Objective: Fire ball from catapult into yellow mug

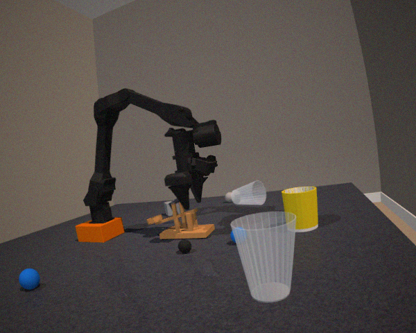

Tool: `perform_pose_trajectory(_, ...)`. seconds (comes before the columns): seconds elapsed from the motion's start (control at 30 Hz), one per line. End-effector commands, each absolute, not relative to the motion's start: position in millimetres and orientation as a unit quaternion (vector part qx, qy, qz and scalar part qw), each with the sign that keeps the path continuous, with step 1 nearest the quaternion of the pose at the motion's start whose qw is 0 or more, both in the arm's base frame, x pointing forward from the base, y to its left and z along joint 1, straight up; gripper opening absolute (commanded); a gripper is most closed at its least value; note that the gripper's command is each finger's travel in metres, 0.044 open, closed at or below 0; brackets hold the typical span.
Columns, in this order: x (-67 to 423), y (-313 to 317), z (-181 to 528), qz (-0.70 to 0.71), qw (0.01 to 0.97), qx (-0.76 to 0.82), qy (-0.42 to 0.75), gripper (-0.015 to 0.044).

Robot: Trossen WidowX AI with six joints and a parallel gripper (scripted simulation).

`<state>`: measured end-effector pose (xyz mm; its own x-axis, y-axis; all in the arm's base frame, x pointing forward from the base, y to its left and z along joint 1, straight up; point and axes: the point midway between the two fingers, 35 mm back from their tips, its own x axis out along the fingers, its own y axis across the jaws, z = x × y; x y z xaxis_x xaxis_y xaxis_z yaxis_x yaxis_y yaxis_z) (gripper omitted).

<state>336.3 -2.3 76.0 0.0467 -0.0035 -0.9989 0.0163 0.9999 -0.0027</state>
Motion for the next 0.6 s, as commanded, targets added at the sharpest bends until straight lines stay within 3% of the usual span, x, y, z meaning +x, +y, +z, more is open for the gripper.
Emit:
perform_pose_trajectory(0.0, 334, -2, 67, -0.004, 0.72, 0.003, 0.694, 0.044)
perform_pose_trajectory(0.57, 336, -2, 39, -0.004, 0.72, 0.003, 0.694, 0.044)
